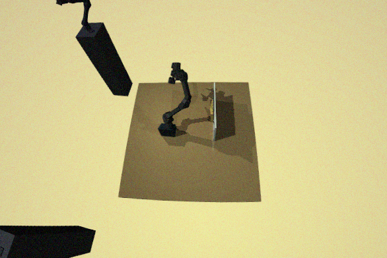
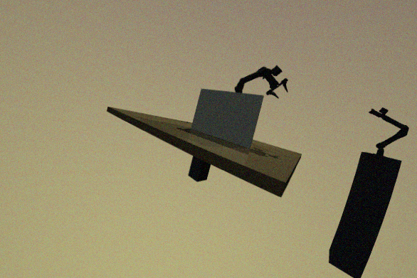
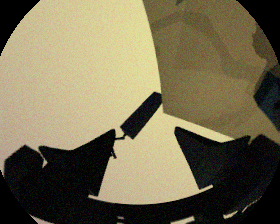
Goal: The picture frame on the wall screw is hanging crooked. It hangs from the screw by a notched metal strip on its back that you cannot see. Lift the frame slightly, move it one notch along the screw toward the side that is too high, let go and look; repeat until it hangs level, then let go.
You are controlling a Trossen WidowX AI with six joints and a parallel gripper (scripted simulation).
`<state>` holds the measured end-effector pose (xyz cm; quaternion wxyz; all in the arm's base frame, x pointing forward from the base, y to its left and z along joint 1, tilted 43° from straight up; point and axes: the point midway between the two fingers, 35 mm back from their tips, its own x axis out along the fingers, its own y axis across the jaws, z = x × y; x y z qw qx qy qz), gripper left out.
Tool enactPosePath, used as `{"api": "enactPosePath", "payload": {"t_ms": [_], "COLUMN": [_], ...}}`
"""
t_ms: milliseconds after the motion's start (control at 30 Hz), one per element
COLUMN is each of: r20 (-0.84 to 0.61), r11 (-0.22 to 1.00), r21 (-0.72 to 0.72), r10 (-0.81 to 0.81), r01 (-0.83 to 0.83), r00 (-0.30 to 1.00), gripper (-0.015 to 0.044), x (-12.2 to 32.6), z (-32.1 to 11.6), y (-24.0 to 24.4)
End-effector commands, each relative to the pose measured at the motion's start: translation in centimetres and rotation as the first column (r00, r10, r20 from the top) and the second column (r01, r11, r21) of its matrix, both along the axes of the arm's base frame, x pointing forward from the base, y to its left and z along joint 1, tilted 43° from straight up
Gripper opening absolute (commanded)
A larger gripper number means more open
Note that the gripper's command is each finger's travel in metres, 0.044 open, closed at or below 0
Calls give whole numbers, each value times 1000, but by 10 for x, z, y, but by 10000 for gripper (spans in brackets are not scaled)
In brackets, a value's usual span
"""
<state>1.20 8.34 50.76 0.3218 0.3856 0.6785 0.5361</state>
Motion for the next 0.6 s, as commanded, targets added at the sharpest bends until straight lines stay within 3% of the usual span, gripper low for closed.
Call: {"api": "enactPosePath", "payload": {"t_ms": [0,167,367,567], "r20": [-2,-43,-101,-157], "r11": [1000,968,827,592], "r21": [0,-9,-24,-44], "r10": [-9,-252,-561,-799], "r01": [9,252,561,805], "r00": [1000,967,822,580], "gripper": [374,260,260,260], "x": [0,10,30,58], "z": [-1,-21,-57,-103], "y": [0,12,26,34]}}
